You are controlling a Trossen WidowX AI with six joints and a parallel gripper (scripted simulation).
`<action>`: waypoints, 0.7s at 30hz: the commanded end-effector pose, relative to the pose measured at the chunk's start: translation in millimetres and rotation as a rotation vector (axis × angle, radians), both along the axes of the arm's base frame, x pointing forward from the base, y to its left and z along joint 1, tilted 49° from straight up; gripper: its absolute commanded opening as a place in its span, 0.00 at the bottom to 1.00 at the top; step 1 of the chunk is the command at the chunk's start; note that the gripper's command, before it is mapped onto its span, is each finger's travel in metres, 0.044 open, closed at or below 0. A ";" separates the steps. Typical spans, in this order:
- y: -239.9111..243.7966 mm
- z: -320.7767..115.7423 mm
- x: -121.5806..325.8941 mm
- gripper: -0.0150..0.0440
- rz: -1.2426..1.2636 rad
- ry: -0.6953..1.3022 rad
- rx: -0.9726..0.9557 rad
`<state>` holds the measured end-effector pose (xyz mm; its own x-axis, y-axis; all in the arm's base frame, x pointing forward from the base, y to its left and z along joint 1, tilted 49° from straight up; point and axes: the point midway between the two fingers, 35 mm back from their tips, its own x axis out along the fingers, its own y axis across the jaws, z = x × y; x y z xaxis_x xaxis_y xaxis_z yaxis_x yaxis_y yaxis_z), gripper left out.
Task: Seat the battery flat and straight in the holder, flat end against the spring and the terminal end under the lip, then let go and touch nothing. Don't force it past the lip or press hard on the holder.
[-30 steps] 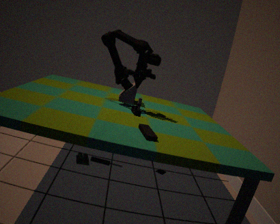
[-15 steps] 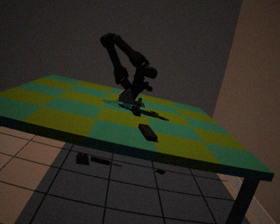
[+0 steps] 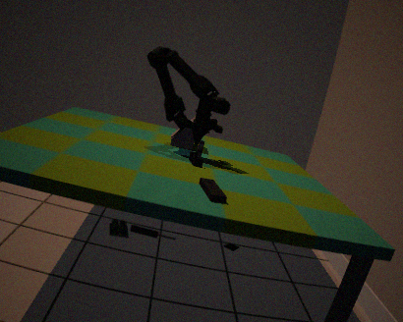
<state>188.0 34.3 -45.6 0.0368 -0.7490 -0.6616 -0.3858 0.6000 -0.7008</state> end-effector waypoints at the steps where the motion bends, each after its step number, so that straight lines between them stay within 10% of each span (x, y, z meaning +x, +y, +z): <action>1: 3.7 -7.0 -3.9 0.25 -0.007 0.007 0.000; 21: 23.0 -29.9 -17.4 0.25 -0.008 0.007 0.000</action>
